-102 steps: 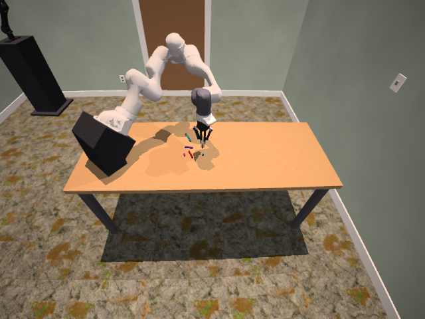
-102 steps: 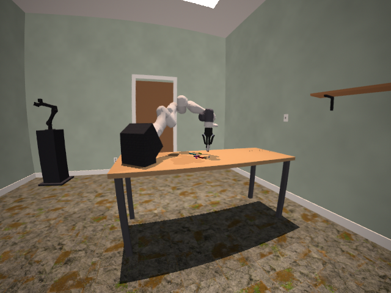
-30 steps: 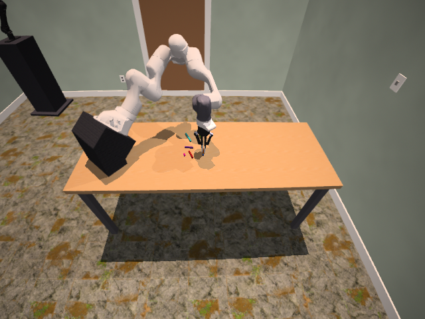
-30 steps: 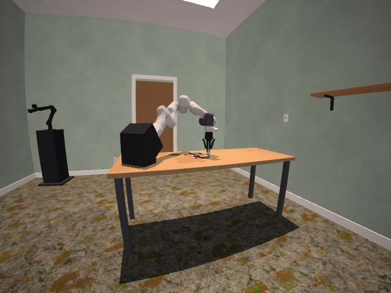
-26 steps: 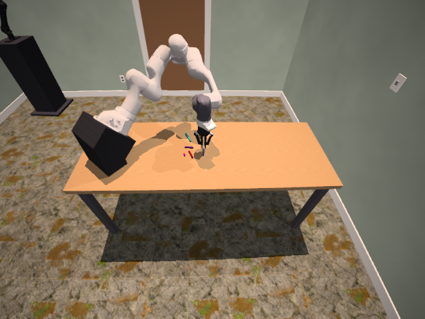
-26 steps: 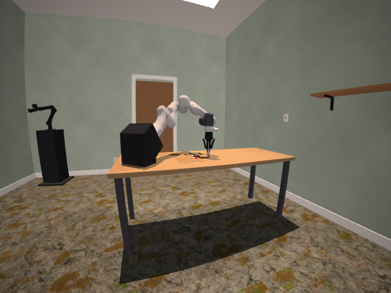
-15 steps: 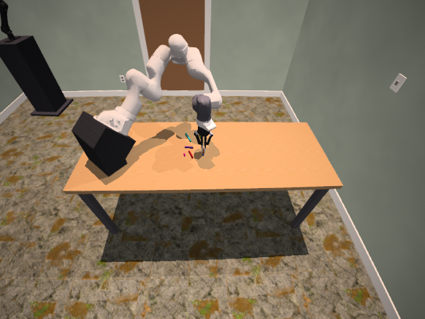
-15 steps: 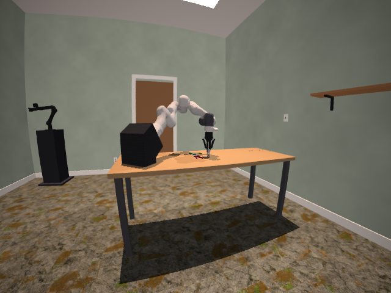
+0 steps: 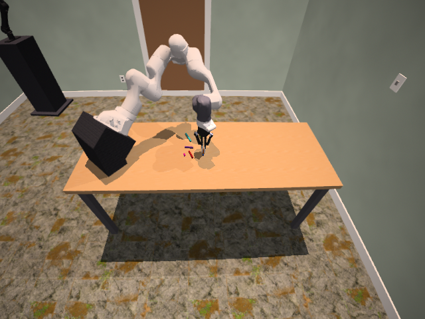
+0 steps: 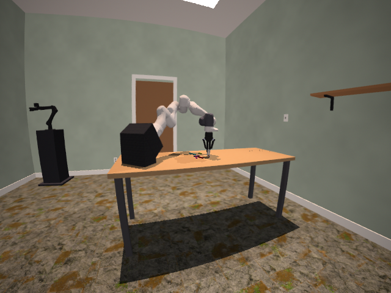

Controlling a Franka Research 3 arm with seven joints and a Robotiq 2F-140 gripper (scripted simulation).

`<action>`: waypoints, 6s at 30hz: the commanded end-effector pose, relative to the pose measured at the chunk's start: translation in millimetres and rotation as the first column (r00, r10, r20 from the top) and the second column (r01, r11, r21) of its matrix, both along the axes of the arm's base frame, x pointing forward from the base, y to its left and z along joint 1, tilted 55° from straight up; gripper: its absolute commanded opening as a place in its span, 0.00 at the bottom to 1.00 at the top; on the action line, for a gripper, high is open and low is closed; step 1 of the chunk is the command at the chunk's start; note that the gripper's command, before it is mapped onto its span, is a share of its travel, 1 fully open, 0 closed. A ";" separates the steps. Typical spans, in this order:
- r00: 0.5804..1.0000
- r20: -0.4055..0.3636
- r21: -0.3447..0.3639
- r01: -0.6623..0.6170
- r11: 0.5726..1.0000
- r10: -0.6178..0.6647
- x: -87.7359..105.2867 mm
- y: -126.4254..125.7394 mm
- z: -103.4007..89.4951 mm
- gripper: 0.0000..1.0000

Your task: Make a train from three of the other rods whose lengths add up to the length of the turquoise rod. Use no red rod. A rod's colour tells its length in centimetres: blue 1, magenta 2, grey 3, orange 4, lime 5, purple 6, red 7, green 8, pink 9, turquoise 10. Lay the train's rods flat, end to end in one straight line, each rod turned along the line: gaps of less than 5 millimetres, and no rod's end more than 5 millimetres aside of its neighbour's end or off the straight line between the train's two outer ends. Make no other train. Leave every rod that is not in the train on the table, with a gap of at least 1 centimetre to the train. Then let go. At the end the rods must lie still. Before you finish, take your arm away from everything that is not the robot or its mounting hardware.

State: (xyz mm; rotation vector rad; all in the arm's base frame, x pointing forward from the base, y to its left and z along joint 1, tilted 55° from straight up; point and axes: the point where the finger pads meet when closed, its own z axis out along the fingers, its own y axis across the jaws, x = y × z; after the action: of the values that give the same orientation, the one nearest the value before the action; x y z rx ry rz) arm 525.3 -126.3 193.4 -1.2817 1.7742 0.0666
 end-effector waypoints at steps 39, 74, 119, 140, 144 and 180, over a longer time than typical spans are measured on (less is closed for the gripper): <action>1.000 0.005 -0.007 -0.001 1.000 0.001 7.1 4.0 -5.1 0.03; 1.000 0.005 -0.007 -0.001 1.000 0.001 7.1 4.0 -5.1 0.15; 1.000 0.005 -0.007 -0.001 1.000 0.001 -49.9 -42.1 47.0 1.00; 0.990 0.084 -0.129 -0.103 0.986 0.114 -50.2 32.9 93.6 1.00; 0.974 0.132 -0.205 -0.156 0.966 0.186 -56.8 77.4 115.0 1.00; 0.956 0.169 -0.264 -0.192 0.945 0.241 -64.6 110.4 128.4 0.15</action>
State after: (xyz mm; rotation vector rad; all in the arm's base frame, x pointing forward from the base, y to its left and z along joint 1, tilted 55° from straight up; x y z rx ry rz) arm 461.0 -16.4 321.2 -1.6015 1.5041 -0.1552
